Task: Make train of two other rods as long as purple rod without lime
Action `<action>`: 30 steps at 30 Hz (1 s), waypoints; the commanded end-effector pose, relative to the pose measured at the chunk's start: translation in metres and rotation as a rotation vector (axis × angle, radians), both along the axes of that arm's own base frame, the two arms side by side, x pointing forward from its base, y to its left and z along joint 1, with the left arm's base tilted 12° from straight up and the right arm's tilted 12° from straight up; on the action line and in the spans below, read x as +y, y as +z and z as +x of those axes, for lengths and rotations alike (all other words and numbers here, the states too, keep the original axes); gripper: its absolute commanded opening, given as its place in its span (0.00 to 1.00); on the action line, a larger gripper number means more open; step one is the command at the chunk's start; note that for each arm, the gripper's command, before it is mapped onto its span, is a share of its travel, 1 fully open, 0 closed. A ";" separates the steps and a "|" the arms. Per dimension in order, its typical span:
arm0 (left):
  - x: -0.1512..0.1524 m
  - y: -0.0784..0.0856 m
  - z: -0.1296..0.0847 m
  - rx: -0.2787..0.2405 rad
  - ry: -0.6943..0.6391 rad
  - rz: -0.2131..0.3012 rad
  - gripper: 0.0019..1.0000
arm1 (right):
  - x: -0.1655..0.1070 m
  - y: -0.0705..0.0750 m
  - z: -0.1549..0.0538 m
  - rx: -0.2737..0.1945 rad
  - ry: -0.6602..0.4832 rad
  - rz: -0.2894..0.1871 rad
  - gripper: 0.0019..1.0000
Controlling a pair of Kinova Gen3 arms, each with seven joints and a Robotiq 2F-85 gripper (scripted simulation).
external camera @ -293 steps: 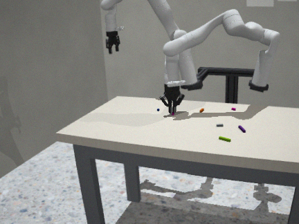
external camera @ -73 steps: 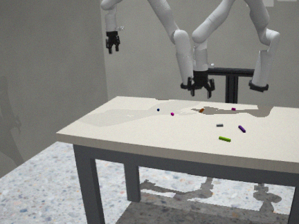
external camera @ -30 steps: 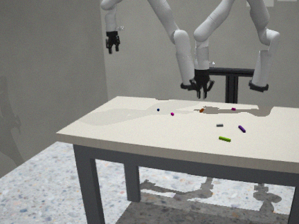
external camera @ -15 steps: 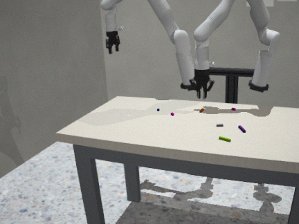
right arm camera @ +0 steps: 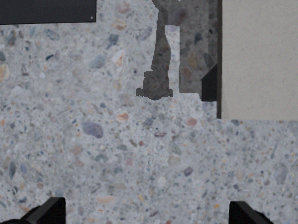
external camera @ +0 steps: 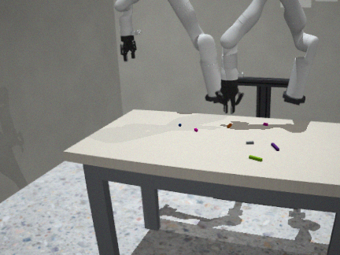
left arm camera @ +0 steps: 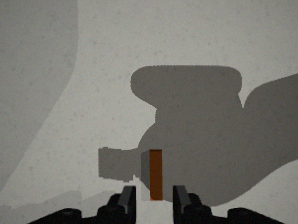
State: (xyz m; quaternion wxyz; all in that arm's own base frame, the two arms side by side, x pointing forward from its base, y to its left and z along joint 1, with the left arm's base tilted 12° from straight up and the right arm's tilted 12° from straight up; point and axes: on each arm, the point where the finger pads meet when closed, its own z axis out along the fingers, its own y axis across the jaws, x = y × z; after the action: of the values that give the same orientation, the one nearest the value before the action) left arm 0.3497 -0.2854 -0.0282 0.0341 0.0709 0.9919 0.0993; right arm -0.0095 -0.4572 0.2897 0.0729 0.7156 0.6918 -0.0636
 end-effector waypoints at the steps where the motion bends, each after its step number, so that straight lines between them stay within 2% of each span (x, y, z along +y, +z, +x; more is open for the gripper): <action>1: 0.000 -0.006 -0.001 -0.001 -0.002 -0.001 0.32 | -0.001 0.001 -0.004 0.006 0.003 -0.006 1.00; 30: 0.006 -0.040 0.002 -0.001 -0.002 -0.001 0.32 | -0.001 0.001 -0.004 0.006 0.003 -0.006 1.00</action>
State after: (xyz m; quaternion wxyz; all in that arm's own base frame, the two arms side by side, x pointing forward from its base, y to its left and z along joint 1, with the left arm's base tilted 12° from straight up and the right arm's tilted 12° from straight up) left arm 0.3529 -0.2778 -0.0651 0.0345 0.0705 0.9919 0.0995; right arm -0.0095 -0.4572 0.2897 0.0729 0.7156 0.6918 -0.0636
